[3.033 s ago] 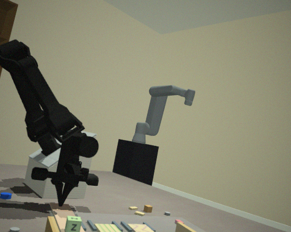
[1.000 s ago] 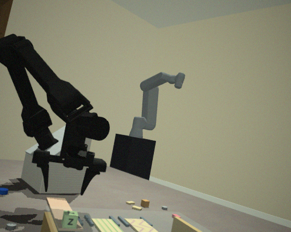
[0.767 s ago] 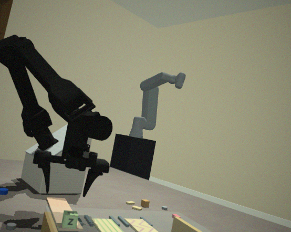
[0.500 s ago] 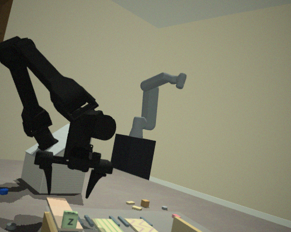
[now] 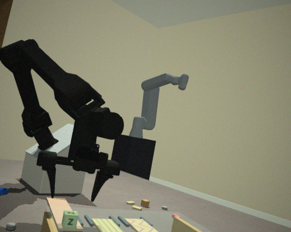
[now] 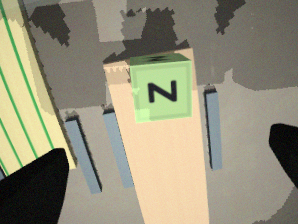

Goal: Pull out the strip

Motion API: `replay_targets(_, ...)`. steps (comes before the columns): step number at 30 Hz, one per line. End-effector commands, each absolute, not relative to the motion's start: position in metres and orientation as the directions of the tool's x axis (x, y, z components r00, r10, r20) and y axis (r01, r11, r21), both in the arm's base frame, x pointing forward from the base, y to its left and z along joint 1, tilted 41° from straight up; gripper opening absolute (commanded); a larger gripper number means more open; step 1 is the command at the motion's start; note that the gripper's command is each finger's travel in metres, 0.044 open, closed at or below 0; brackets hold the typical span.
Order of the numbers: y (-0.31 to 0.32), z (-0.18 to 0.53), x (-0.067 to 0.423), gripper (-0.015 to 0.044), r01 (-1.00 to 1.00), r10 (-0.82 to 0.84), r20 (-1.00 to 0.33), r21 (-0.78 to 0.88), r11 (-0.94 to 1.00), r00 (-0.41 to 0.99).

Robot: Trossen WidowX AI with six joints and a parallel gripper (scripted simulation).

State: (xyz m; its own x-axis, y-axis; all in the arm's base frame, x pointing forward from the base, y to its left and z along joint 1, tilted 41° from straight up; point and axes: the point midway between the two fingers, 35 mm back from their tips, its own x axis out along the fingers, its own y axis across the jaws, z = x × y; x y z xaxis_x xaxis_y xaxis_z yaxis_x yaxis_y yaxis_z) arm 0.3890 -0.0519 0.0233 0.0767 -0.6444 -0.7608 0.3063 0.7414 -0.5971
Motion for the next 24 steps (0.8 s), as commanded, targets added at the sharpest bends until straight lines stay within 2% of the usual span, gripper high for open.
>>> replay_targets(1, -0.052, 0.030, 0.402, 0.0440, 0.307, -0.648, -0.757, -0.599, 0.739, 0.084)
replay_targets(3, -0.053, 0.031, 0.403, 0.0440, 0.307, -0.648, -0.757, -0.599, 0.739, 0.084)
replay_targets(10, -0.058, 0.024, 0.404, 0.0256, 0.307, -0.648, -0.757, -0.599, 0.739, 0.084)
replay_targets(24, -0.073, 0.007, 0.407, 0.0250, 0.307, -0.649, -0.756, -0.600, 0.739, 0.084)
